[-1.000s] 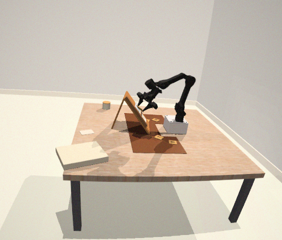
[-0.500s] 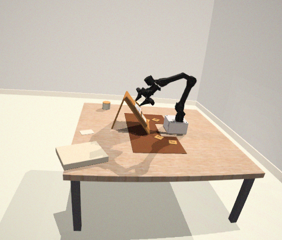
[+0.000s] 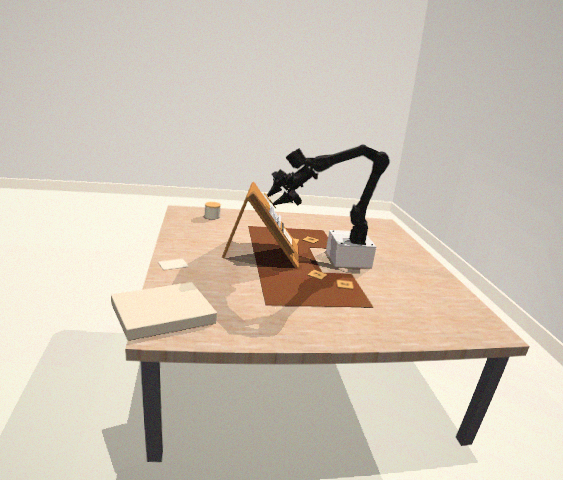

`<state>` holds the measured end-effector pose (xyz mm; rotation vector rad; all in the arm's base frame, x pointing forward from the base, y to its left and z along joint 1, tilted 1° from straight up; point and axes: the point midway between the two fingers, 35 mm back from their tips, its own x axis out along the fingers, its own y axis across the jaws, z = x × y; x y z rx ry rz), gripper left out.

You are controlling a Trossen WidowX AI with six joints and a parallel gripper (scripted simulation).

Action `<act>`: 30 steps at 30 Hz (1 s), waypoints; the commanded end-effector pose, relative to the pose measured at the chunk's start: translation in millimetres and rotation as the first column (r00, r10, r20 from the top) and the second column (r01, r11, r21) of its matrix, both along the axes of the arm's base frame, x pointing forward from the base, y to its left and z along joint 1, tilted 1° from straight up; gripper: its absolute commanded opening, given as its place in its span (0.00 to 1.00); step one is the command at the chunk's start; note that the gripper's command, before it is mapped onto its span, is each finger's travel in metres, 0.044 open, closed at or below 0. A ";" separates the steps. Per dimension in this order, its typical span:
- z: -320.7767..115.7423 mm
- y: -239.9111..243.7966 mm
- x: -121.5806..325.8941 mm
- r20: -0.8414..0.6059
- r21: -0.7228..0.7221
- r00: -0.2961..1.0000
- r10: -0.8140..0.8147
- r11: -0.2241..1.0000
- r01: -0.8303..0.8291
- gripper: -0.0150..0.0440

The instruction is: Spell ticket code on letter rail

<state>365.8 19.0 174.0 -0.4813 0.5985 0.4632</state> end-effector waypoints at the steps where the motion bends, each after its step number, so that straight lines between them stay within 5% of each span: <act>1: -4.5 -22.1 2.1 -0.009 0.023 0.998 -0.058 0.998 0.058 0.25; 30: -38.6 -169.7 -30.1 -0.095 0.191 0.907 -0.410 0.887 0.421 0.25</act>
